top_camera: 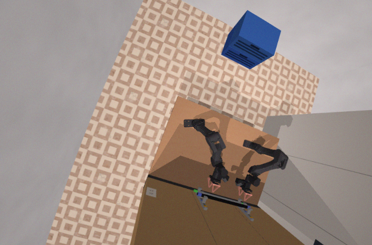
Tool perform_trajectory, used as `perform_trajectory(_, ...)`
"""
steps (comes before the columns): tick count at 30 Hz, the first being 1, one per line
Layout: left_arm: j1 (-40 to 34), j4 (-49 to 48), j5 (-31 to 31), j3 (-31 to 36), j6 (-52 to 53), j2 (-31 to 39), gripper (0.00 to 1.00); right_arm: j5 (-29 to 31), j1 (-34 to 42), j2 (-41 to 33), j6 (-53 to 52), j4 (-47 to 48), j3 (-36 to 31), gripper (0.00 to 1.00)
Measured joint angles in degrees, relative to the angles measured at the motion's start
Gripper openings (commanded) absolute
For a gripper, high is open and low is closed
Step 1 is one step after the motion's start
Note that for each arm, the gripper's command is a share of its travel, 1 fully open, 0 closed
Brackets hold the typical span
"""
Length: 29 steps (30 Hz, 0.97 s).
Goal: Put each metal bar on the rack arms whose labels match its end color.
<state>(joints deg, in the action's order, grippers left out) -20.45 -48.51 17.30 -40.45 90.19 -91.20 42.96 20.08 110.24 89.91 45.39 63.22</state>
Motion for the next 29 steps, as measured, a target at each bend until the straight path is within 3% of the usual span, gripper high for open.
perform_trajectory(29, -0.3, 0.0, 0.3, 0.9, 0.0, 0.9, 1.0, 0.5, 0.5, -0.6, 0.0, 0.2, -0.8, 1.0)
